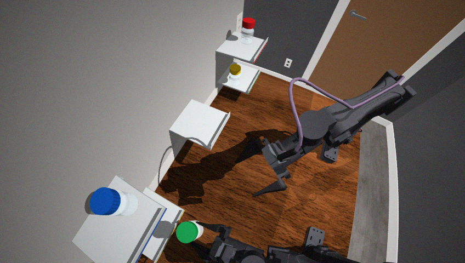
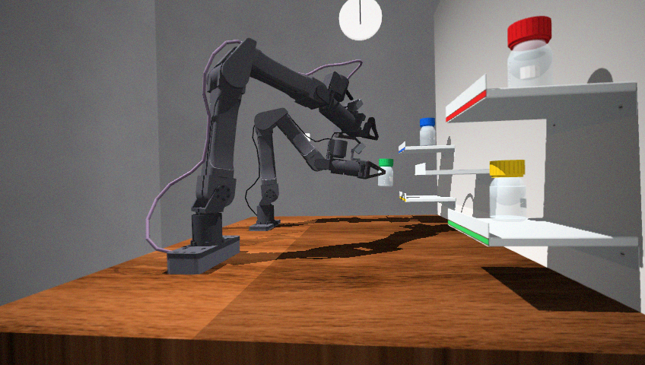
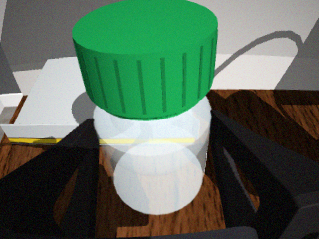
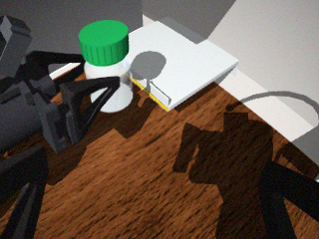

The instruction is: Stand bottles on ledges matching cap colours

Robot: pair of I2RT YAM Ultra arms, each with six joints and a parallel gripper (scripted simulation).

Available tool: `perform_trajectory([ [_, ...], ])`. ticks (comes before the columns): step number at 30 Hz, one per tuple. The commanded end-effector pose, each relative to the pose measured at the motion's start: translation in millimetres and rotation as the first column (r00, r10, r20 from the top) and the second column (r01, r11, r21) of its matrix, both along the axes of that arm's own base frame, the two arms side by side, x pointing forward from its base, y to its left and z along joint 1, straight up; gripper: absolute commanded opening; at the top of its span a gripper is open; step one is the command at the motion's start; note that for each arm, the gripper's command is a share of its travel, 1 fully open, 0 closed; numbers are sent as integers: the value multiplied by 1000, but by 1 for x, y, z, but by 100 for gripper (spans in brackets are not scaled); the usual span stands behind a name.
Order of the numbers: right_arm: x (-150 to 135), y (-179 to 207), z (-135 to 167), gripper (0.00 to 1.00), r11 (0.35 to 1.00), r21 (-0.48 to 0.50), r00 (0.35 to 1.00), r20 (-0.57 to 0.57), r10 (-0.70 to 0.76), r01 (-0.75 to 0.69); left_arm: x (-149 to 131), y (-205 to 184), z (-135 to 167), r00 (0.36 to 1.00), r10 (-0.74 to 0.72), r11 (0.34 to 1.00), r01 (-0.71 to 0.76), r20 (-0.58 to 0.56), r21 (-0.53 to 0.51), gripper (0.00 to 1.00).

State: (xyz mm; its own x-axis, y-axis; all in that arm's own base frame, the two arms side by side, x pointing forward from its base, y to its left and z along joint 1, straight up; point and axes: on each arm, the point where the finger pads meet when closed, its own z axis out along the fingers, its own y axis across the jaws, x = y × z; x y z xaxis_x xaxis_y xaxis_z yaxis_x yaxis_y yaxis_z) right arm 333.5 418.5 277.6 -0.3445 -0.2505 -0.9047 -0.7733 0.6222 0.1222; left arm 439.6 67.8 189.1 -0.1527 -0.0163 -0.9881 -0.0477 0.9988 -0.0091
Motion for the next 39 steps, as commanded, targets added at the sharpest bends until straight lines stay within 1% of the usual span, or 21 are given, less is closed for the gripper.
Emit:
perform_trajectory([
  [1, 3, -12, 10, 100, 1000, -14, 1000, -7, -24, 24, -1, 1, 28, 996, -5, 1000, 3, 84, 22, 50],
  [4, -2, -35, 17, 100, 998, -59, 999, -37, -40, 37, -1, 1, 28, 996, -5, 1000, 3, 84, 22, 50],
  [5, -5, -48, 23, 100, 996, -71, 998, -47, -51, 48, -1, 1, 28, 996, -5, 1000, 3, 84, 22, 50],
  [6, -9, -64, 33, 100, 996, -75, 997, -57, -61, 57, 0, 3, 21, 998, 3, 1000, -4, 62, 15, 50],
  [9, -15, -91, 51, 100, 993, -77, 994, -59, -89, 85, 0, 3, 21, 998, 3, 1000, -4, 62, 15, 50],
  [11, -15, -91, 51, 100, 993, -77, 994, -59, -89, 85, 0, 3, 21, 998, 3, 1000, -4, 62, 15, 50],
  [13, -28, -130, 77, 100, 989, -71, 990, -55, -132, 128, 0, 3, 21, 998, 3, 1000, -4, 62, 15, 50],
  [14, -33, -142, 85, 100, 988, -68, 988, -52, -145, 141, 0, 3, 21, 998, 3, 1000, -4, 62, 15, 50],
  [18, -56, -190, 112, 100, 979, -53, 979, -40, -198, 196, 0, 3, 21, 998, 3, 1000, -4, 62, 15, 50],
  [23, -99, -250, 142, 100, 963, -20, 963, -10, -271, 270, 0, 3, 21, 998, 3, 1000, -4, 62, 15, 50],
  [24, -104, -258, 145, 100, 958, -16, 958, -2, -287, 287, 0, 3, 21, 998, 3, 1000, -4, 62, 15, 50],
  [26, -113, -268, 151, 100, 953, -3, 953, 10, -302, 302, 0, 3, 21, 998, 3, 1000, -4, 62, 15, 50],
  [29, -112, -269, 150, 100, 952, -5, 952, 9, -305, 305, 0, 3, 21, 998, 3, 1000, -4, 62, 15, 50],
  [30, -112, -270, 156, 100, 951, 12, 951, 24, -308, 308, 0, 3, 21, 998, 3, 1000, -4, 62, 15, 50],
  [32, -112, -270, 157, 100, 951, 15, 951, 27, -309, 308, 0, 1, 19, 998, -4, 1000, 3, 55, 12, 50],
  [36, -112, -270, 157, 100, 951, 15, 951, 27, -309, 308, -2, 1, 15, 1000, -3, 1000, 3, -10, -3, 50],
  [39, -112, -270, 157, 100, 951, 16, 951, 25, -309, 309, -5, 0, 21, 998, -4, 1000, 3, -69, -17, 50],
])
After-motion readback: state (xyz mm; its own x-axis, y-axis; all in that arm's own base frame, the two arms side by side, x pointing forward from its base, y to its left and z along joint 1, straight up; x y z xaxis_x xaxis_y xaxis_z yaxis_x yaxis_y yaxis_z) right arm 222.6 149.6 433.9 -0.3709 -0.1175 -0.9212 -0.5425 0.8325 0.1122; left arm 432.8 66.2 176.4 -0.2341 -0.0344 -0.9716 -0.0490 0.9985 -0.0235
